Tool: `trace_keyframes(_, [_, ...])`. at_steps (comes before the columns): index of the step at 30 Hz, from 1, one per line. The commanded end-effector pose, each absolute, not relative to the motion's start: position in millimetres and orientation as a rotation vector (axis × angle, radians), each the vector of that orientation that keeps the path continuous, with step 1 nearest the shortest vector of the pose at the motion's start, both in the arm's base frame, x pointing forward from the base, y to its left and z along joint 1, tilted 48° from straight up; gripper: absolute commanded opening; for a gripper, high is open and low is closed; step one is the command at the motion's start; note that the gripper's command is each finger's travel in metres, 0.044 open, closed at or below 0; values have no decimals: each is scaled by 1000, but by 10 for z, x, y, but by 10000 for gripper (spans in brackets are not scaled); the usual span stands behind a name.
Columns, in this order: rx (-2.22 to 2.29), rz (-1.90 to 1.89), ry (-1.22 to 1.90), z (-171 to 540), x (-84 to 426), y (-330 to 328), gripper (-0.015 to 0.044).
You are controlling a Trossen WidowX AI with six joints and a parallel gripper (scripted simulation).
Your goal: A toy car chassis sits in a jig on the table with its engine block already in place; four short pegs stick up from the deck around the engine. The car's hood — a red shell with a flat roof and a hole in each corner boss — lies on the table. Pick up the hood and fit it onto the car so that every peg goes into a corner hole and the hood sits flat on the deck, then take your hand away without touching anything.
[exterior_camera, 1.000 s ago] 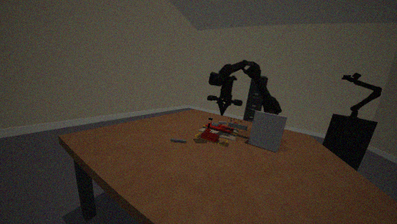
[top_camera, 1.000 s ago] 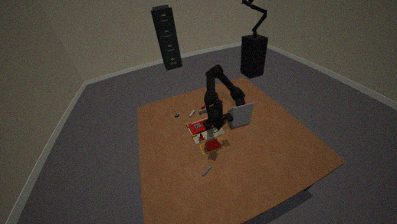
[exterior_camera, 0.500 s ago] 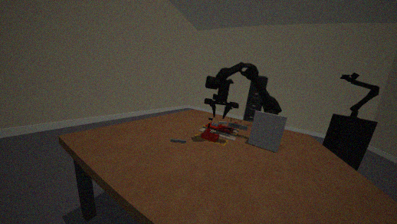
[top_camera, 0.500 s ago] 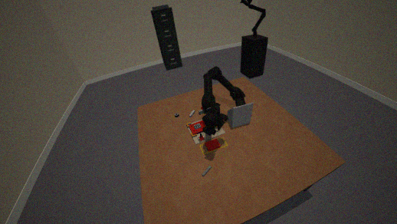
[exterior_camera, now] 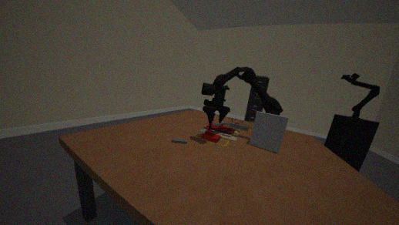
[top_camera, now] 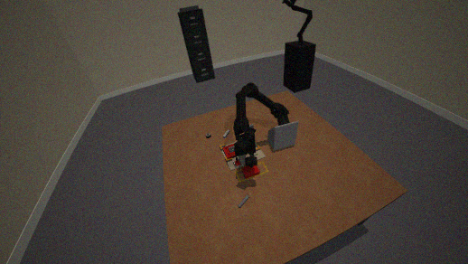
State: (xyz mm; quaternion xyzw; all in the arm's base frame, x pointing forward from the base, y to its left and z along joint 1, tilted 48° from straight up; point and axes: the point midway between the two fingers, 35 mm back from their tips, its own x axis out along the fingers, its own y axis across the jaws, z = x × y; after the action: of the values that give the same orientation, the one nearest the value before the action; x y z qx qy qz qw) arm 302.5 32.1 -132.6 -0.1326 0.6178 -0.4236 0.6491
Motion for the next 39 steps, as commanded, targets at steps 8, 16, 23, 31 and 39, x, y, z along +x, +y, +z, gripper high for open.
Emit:
trace_keyframes(8, [-568,-725,1567,-1472,3105,166,440])
trace_keyframes(16, [-568,-725,1567,-1486,3104,152,440])
trace_keyframes(23, [-568,-725,1567,-1525,3101,111,440])
trace_keyframes(31, [-568,-724,1567,-1570,3095,66,440])
trace_keyframes(39, [-568,-724,1567,-1615,3085,21,440])
